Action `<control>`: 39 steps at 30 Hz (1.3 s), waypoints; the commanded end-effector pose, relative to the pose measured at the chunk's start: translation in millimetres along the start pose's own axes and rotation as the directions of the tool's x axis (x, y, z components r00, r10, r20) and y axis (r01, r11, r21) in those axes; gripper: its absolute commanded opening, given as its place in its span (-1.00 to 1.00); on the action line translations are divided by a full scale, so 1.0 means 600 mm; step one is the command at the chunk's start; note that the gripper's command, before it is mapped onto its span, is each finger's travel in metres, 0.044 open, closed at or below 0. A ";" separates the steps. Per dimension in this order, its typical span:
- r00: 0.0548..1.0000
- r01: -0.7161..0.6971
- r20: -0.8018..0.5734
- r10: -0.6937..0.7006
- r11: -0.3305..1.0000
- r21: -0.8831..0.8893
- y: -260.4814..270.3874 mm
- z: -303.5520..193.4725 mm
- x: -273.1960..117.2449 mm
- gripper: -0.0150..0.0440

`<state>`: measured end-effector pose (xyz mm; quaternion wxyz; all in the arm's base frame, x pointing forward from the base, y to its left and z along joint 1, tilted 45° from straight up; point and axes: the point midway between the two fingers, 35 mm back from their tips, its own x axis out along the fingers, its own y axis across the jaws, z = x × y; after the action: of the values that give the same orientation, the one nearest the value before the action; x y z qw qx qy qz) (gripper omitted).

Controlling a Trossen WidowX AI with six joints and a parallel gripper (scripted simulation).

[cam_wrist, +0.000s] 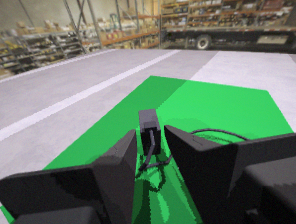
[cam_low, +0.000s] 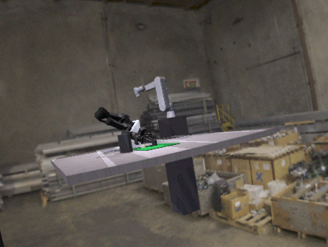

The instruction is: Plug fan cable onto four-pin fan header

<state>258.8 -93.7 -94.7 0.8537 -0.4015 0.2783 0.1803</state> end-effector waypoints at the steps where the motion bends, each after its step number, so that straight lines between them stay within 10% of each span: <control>1: 1.000 0.000 0.000 0.000 1.000 0.000 0.000 0.000 0.000 -0.02; 17: 1.000 0.000 0.000 0.000 1.000 0.000 0.000 0.000 0.000 -0.02; 28: 0.977 -0.166 -0.106 0.185 0.972 0.167 0.036 0.008 0.059 0.96; 39: 0.834 -0.291 -0.363 0.415 0.891 0.349 0.072 0.055 0.114 1.00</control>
<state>263.1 -85.0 -117.0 0.8158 -0.3088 0.4649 0.1517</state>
